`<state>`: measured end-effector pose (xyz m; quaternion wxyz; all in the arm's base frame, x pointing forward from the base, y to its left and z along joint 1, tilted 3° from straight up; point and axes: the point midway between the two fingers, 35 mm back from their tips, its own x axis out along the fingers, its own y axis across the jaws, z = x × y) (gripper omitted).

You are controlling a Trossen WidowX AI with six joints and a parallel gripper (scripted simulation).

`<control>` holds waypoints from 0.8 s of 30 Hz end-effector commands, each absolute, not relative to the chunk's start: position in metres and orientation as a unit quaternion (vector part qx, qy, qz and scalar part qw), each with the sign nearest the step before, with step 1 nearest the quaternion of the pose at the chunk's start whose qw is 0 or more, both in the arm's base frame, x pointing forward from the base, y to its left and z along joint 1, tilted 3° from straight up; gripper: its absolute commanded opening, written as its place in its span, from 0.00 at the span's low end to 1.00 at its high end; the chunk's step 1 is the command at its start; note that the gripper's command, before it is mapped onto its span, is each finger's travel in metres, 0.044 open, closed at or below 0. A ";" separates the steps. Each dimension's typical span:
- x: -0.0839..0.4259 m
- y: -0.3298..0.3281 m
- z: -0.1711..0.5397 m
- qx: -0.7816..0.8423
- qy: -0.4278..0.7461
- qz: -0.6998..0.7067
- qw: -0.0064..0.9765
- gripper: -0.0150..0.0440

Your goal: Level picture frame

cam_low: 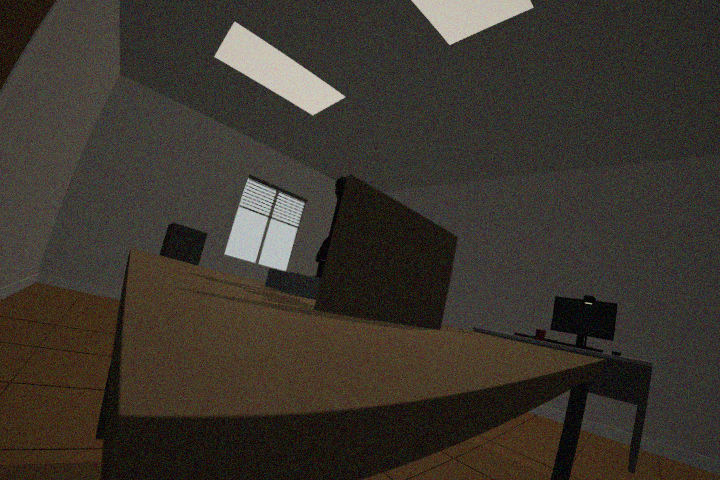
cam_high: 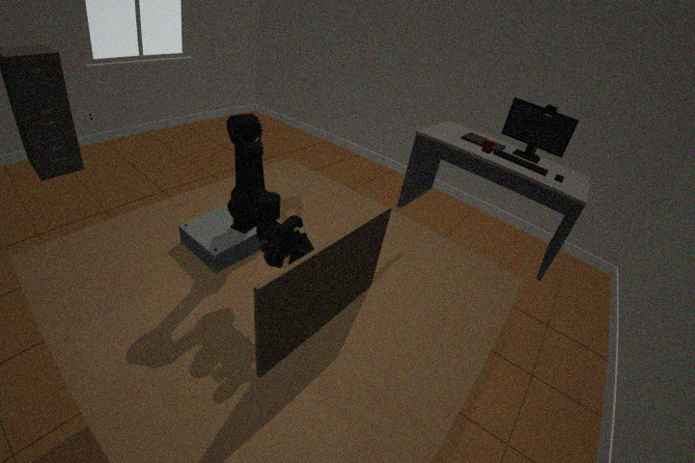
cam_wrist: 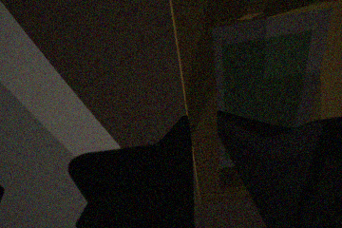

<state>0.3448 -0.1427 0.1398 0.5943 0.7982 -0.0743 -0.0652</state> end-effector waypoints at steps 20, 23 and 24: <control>0.345 -0.139 0.146 0.797 -0.080 -0.060 0.595 0.25; 0.345 -0.139 0.146 0.797 -0.080 -0.060 0.595 0.25; 0.345 -0.139 0.146 0.797 -0.080 -0.060 0.595 0.25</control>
